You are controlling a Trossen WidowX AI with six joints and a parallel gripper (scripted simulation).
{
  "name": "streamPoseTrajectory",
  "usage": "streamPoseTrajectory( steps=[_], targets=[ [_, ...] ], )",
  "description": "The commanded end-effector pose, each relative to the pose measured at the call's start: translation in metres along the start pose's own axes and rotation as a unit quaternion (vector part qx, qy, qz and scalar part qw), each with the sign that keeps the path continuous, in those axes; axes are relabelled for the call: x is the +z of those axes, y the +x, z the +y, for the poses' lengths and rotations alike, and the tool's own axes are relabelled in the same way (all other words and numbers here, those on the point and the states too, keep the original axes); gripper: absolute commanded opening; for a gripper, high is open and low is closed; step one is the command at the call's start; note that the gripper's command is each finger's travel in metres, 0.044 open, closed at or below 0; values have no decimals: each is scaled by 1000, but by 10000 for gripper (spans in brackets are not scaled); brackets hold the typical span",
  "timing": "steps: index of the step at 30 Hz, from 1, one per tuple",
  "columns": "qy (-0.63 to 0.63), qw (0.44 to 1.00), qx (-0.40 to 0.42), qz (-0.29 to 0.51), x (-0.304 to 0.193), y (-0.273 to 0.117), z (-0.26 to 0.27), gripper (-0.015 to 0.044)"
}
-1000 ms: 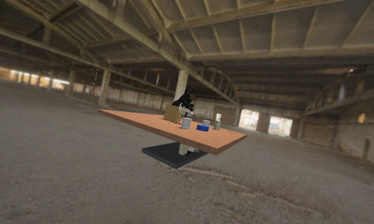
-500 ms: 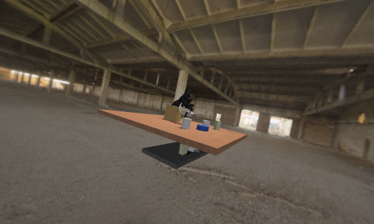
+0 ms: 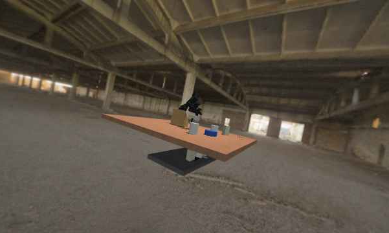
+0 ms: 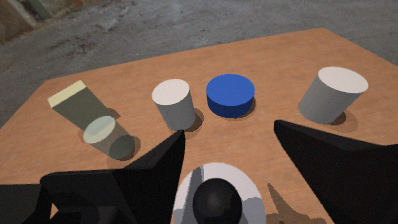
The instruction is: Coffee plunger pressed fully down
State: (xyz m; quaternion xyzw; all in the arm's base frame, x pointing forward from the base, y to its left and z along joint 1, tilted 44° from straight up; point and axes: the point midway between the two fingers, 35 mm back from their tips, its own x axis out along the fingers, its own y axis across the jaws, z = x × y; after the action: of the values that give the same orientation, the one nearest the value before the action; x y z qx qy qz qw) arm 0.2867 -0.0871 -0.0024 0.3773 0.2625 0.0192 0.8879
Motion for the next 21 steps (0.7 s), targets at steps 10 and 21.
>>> streamPoseTrajectory(
  steps=[10, 21],
  targets=[
    [-9, 1000, -6, -1, 17, -11, -3, 440],
    [3, 1000, 0, 10, 46, -75, 14, 440]
  ],
)
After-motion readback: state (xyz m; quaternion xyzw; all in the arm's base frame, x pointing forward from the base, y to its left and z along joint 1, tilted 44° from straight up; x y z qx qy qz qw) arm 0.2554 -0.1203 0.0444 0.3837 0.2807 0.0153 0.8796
